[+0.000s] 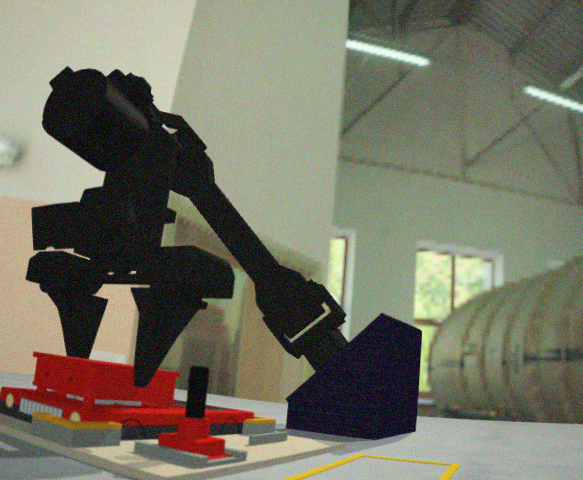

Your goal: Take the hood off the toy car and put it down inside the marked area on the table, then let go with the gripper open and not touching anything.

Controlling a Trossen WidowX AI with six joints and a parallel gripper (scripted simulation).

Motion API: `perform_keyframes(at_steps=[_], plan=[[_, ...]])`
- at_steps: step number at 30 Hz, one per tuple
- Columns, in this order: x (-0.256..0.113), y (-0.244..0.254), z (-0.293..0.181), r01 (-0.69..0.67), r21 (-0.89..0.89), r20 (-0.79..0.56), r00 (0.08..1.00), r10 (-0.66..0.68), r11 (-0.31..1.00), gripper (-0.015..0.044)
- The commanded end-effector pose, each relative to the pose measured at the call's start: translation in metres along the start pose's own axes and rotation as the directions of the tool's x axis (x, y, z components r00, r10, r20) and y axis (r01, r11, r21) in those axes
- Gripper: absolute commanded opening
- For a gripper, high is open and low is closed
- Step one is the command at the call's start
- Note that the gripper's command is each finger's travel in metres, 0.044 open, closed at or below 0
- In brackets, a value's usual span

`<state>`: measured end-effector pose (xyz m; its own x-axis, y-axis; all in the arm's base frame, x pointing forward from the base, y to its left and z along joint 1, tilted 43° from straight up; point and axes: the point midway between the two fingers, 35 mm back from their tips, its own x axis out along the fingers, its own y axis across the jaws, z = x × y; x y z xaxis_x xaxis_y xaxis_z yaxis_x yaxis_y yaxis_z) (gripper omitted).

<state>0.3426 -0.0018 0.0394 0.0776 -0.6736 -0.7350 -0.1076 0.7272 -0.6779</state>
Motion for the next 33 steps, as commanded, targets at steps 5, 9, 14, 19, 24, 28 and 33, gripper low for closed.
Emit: perform_keyframes(at_steps=[5,9,14,19,24,28,33], plan=[[-0.006,0.000,0.000,-0.002,0.003,-0.001,1.000,0.002,1.000,0.0000],[-0.008,0.000,0.000,-0.002,0.003,-0.001,1.000,0.002,1.000,0.0000],[-0.012,0.000,0.000,-0.003,0.003,-0.001,1.000,0.003,1.000,0.0000],[-0.015,0.000,0.000,-0.003,0.003,-0.001,1.000,0.003,1.000,0.0000],[-0.018,0.000,0.000,-0.003,0.003,-0.001,1.000,0.003,1.000,0.0000],[-0.021,0.000,0.000,-0.003,0.002,-0.001,1.000,0.003,1.000,0.0000],[-0.032,0.001,0.001,-0.004,0.002,-0.001,1.000,0.004,1.000,0.0000]])
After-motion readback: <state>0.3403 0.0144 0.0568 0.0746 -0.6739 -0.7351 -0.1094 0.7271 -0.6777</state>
